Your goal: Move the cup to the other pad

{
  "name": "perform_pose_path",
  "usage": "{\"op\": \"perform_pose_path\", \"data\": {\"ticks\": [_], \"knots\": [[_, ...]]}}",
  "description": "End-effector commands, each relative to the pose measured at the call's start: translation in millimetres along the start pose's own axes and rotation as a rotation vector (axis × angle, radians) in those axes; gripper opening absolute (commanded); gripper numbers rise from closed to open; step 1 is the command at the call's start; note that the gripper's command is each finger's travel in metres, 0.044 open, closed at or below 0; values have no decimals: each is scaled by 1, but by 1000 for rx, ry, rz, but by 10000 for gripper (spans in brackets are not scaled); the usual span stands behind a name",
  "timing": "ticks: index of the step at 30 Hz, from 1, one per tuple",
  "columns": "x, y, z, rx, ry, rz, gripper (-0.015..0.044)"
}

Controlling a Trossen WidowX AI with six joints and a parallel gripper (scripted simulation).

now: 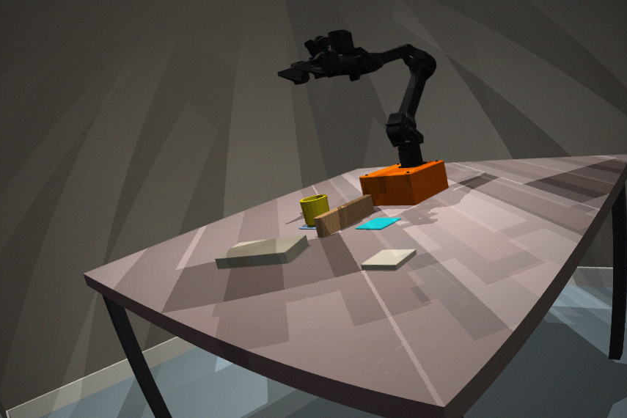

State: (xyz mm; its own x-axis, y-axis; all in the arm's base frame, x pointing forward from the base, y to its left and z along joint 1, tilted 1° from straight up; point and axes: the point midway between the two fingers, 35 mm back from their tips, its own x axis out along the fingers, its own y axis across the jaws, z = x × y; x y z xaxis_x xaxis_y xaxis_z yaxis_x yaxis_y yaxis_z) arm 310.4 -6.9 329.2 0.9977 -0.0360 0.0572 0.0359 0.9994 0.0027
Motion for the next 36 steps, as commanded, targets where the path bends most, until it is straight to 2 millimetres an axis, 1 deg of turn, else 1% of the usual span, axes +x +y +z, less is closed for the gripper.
{"op": "perform_pose_path", "data": {"ticks": [1, 2, 3, 6, 9, 11, 14, 17, 19, 21, 22, 30, 36], "knots": [[2, 0, -3, -13, 14, -2, 374], [6, -2, -12, -51, 58, -5, 348], [13, -5, -26, -115, 131, -7, 321], [28, -15, -82, -341, 403, 24, 243], [30, -26, -137, -545, 671, 120, 167], [26, -33, -169, -658, 835, 216, 167], [13, -41, -210, -793, 1052, 398, 167], [-7, -48, -245, -888, 1241, 632, 167], [-23, -51, -263, -926, 1345, 815, 167], [-37, -56, -272, -938, 1400, 939, 167], [-39, -58, -274, -939, 1407, 955, 167], [-39, -58, -274, -939, 1407, 955, 167], [-39, -58, -282, -939, 1407, 955, 167]]}}
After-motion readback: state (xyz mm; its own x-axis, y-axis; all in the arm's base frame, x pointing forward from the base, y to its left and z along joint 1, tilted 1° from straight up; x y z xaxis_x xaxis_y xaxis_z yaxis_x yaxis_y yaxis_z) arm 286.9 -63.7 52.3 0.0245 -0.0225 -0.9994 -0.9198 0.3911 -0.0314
